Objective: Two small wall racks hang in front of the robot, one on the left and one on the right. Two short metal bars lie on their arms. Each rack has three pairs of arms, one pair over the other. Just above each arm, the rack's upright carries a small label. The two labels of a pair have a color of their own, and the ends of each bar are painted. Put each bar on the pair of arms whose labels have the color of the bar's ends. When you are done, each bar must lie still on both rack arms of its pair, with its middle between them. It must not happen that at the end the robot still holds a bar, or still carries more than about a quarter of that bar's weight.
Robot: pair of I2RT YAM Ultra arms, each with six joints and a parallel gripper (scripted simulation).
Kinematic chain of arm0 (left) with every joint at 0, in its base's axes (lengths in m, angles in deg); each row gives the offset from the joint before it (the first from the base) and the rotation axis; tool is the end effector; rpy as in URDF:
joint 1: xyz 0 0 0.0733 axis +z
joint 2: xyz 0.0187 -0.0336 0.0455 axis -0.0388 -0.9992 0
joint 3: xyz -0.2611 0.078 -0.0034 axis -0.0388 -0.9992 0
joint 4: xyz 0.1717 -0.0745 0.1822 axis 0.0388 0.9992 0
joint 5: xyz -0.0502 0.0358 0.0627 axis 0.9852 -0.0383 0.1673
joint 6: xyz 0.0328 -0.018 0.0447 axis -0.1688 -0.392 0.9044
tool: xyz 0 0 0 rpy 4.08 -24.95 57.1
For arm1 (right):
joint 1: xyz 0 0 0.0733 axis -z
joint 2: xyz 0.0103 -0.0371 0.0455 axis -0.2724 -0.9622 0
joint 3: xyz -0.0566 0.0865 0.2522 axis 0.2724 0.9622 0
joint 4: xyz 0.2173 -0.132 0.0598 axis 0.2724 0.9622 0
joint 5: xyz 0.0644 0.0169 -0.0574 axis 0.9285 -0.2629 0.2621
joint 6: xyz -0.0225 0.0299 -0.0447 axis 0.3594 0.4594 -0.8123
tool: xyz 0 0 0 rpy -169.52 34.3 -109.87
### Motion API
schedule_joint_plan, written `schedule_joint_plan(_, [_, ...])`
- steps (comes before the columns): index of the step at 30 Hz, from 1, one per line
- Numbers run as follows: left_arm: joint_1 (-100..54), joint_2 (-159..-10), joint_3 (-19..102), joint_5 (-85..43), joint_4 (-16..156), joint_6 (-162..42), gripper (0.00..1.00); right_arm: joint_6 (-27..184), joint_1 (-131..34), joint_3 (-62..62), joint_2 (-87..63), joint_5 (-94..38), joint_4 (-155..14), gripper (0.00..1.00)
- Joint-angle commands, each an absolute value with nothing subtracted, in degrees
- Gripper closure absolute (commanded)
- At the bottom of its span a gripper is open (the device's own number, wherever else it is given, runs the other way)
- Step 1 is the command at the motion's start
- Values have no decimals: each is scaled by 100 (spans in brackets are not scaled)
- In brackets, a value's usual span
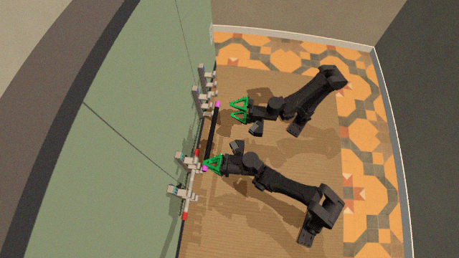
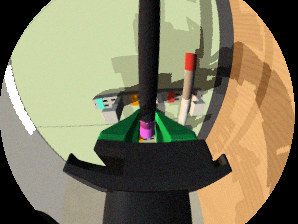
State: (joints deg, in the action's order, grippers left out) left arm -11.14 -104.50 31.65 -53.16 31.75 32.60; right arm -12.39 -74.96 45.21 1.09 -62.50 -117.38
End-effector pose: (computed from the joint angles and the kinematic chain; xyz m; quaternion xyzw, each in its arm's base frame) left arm 0.4086 -0.0747 0.2528 0.4558 0.5744 0.5560 0.3914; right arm 0.1512 0.2143 0.2388 -0.6216 0.3539 -0.3602 0.5988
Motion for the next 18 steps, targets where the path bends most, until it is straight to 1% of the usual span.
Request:
schedule_joint_plan(1, [-1111,-10317,3332,-5308,2979,3179,100,-1174,-7562,4515,69,-6296,-11921,0])
schedule_joint_plan(18, [-1092,-10253,3345,-5289,3053,3181,100,-1174,-7573,4663,-7,-6307,-12143,0])
